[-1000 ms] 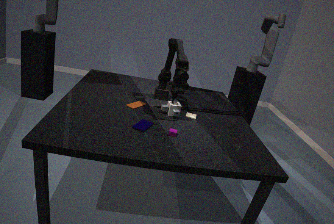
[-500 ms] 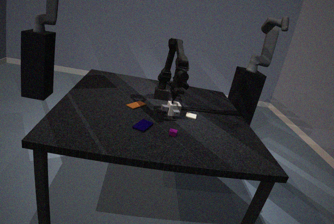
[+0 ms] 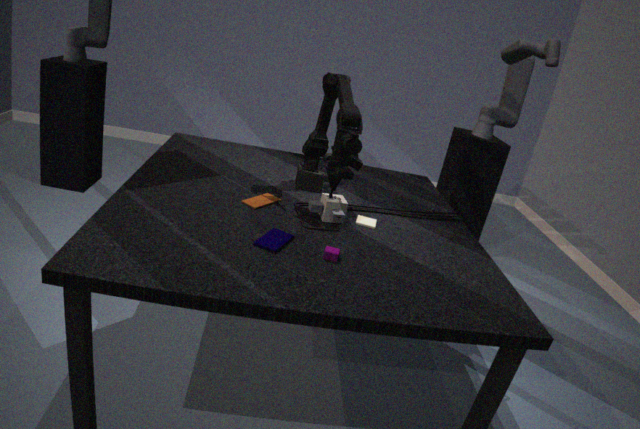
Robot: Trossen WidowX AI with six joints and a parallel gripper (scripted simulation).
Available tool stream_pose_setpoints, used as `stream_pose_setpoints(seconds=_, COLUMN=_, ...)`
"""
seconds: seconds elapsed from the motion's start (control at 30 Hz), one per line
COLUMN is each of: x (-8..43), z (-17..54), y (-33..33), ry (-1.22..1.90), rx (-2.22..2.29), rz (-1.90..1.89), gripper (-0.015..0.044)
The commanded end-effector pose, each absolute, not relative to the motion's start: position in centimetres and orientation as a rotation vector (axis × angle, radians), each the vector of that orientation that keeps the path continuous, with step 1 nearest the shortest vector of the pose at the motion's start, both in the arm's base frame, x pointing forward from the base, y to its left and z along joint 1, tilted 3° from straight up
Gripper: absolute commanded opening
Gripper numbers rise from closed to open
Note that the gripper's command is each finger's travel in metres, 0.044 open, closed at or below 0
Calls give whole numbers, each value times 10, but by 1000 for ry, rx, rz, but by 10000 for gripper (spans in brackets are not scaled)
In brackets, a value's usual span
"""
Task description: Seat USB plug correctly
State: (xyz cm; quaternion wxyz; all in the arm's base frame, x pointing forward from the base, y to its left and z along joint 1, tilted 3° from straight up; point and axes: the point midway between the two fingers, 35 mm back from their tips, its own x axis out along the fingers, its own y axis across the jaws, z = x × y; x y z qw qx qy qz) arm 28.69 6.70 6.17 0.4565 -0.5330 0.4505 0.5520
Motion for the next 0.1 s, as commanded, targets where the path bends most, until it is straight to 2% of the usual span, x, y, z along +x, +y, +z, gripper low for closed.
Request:
stream_pose_setpoints(seconds=0.0, x=288, z=66, y=67, ry=1109, rx=-1315, rz=1360, gripper=95)
stream_pose_setpoints(seconds=0.07, x=288, z=68, y=67, ry=1109, rx=-1315, rz=1360, gripper=95)
